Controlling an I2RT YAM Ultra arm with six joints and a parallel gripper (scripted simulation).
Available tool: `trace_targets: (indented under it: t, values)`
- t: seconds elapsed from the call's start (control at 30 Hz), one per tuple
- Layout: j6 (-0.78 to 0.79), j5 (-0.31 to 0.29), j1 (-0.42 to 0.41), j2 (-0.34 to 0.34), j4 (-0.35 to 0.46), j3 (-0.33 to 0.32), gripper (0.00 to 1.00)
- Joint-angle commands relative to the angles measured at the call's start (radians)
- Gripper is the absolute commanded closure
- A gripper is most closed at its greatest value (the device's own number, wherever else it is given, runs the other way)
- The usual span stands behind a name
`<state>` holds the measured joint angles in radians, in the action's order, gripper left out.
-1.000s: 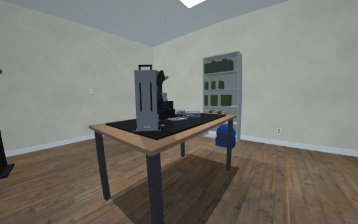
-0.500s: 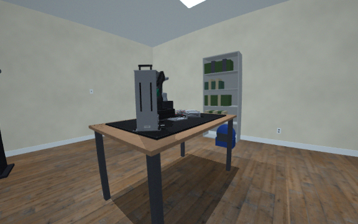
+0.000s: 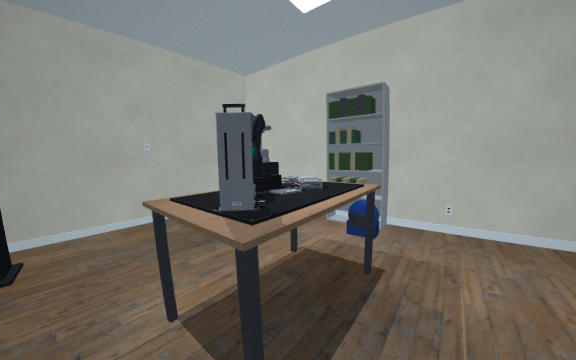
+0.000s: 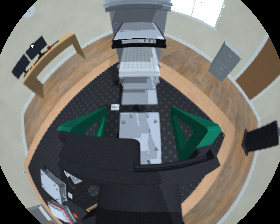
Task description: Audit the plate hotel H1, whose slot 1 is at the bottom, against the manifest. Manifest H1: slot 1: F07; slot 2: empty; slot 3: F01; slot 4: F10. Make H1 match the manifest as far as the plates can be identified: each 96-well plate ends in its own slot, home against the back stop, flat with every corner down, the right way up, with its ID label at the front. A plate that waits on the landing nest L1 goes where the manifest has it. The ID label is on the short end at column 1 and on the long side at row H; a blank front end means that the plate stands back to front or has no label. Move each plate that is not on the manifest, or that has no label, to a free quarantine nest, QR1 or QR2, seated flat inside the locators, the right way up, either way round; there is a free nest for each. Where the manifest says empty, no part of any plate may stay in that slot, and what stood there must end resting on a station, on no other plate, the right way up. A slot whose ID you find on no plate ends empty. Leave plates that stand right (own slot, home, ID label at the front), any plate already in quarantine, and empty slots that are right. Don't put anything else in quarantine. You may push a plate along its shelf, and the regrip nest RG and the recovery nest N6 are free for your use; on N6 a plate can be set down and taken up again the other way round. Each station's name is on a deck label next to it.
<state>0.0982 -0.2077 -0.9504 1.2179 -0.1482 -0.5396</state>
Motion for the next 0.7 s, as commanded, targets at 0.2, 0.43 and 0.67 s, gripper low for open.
trace_targets:
  t: [0.2,0.43,0.67]
  values:
    - [0.001,-0.001,0.002,0.030,-0.111,0.031,0.00]
    - [0.000,-0.001,0.002,0.054,-0.158,0.054,0.00]
    - [-0.002,0.004,0.007,0.103,-0.213,0.060,0.00]
